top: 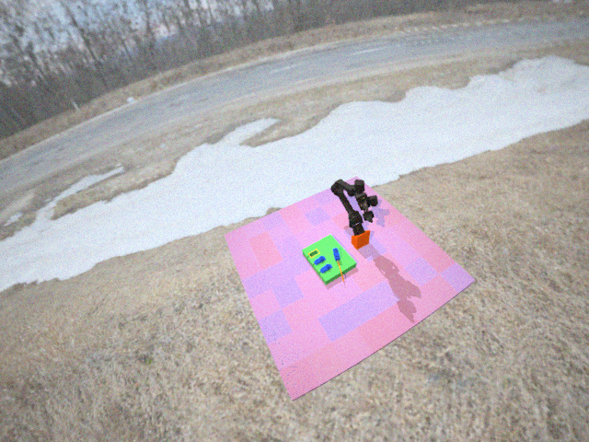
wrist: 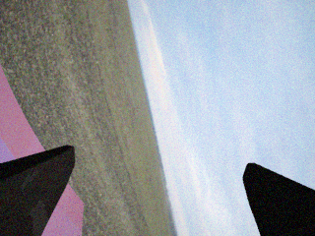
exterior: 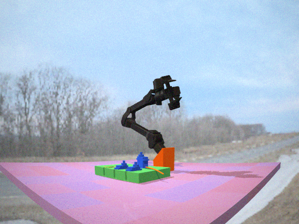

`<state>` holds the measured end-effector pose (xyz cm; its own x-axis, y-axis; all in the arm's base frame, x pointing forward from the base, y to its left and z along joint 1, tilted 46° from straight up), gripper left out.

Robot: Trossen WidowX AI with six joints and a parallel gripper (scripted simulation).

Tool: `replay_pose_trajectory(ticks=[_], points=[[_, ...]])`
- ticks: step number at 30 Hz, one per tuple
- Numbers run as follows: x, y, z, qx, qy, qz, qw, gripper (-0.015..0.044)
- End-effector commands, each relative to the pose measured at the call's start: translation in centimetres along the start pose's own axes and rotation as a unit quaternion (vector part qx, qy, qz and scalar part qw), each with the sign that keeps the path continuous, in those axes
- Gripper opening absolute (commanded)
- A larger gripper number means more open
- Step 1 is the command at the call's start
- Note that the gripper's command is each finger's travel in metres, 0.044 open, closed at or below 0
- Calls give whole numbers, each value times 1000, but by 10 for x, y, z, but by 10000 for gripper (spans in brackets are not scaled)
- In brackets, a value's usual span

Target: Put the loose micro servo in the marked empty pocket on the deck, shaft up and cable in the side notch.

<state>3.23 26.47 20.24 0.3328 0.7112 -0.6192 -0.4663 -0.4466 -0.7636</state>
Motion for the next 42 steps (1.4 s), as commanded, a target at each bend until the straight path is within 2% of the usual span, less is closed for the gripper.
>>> replay_pose_trajectory(ticks=[1,12,21,32,42], points=[[11,-1,-12,32,44,24,998,440],[39,4,-56,126,177,96,971,440],[55,11,-94,202,289,149,924,440],[66,24,-142,285,421,204,837,440],[68,39,-185,345,533,246,732,440]])
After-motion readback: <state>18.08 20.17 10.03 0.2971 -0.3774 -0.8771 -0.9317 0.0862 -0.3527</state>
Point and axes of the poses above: the point midway between the two fingers, 35 mm back from their tips, its own x axis out along the fingers, its own y axis across the jaws, z = x × y, the point moved 9 cm from there along -x, back along the fingers, and after that the axes turned 13 degrees about x, right-handed, at the moved point
